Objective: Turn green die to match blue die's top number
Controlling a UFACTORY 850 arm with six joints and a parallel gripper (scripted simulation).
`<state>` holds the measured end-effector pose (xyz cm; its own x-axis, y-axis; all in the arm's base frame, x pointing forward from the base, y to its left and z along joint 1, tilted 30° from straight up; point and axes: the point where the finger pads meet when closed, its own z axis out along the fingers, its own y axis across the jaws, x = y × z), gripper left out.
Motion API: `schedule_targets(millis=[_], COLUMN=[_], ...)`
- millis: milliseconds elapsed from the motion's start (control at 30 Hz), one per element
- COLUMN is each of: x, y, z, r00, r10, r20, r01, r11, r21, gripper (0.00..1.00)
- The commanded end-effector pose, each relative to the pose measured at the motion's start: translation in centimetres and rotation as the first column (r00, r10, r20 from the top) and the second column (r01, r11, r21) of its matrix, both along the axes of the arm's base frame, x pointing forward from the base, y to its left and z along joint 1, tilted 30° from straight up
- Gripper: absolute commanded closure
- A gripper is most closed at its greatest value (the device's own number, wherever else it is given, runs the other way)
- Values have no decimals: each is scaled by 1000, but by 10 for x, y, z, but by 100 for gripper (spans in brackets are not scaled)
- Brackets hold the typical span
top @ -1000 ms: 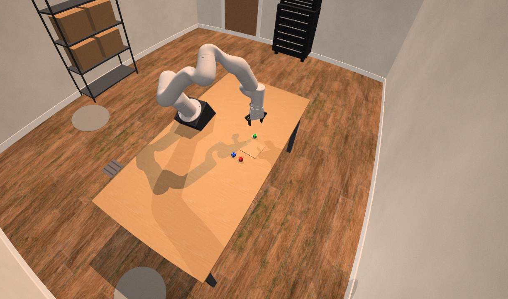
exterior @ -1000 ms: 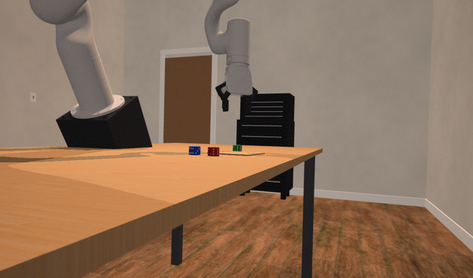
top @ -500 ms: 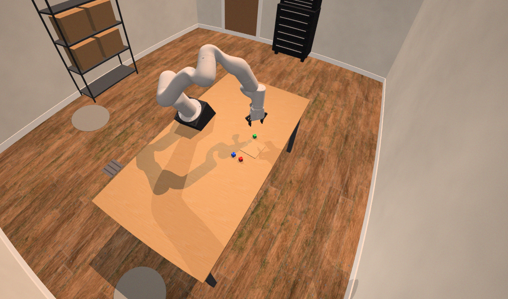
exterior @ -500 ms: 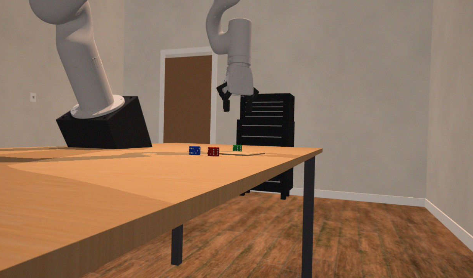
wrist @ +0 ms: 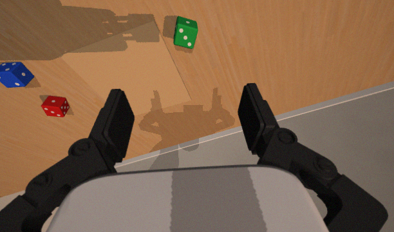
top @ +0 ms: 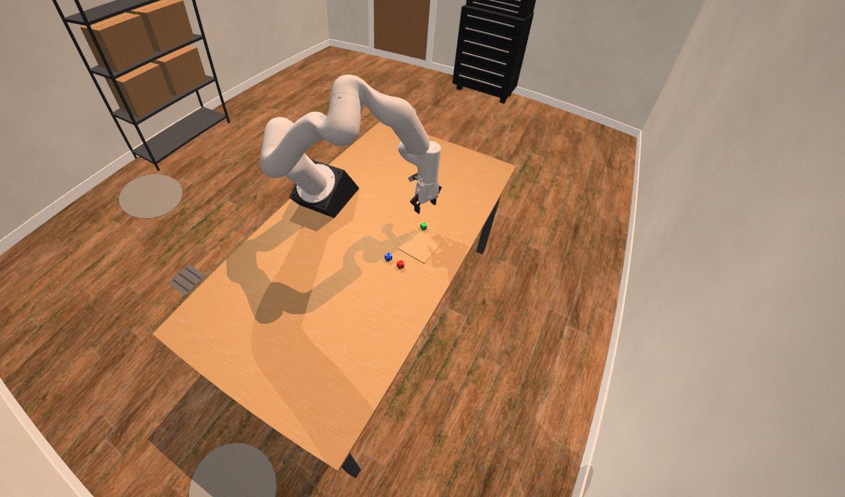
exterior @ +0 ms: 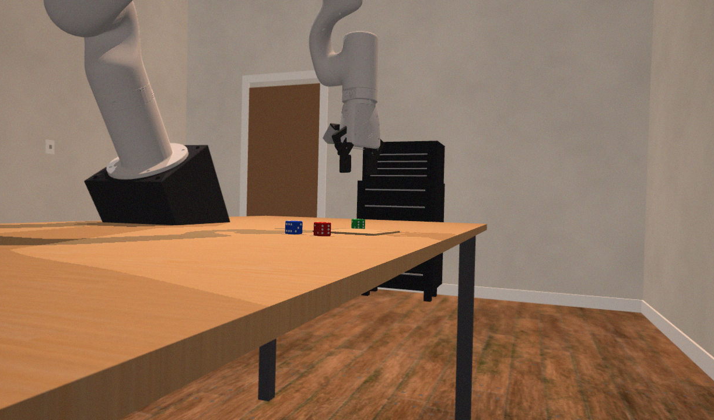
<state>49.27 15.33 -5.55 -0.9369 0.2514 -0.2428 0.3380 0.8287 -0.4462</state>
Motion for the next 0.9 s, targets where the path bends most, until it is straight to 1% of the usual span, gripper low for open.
schedule_targets(millis=[0, 33, 100, 267, 333, 367, 400, 533, 600, 633, 733, 767, 800, 833, 867], x=[1, 1, 1, 1, 2, 2, 2, 2, 2, 2, 2, 2, 2, 2, 2], y=[-1, -1, -3, -6, -7, -7, -8, -10, -10, -12, -13, -13, -14, -15, -15], z=[-2, -2, -6, -9, -11, -11, -12, -16, -16, -18, -20, -20, -22, -22, -23], r00=[994, 994, 971, 936, 903, 901, 875, 811, 811, 758, 702, 701, 656, 642, 609], r10=[90, 90, 200, 296, 362, 365, 409, 493, 493, 549, 598, 599, 634, 643, 664], r20=[-66, -66, -131, -190, -231, -233, -261, -315, -315, -353, -386, -387, -411, -417, -433], r01=[-91, -91, -202, -302, -370, -373, -419, -509, -509, -570, -623, -625, -663, -673, -697], r11=[996, 996, 979, 953, 929, 928, 908, 860, 860, 820, 779, 778, 744, 734, 709], r21=[-5, -5, -5, 0, 8, 9, 16, 36, 36, 54, 73, 73, 90, 94, 107], gripper=[0, 0, 0, 0, 0, 0, 0, 0, 0, 0, 0, 0, 0, 0, 0])
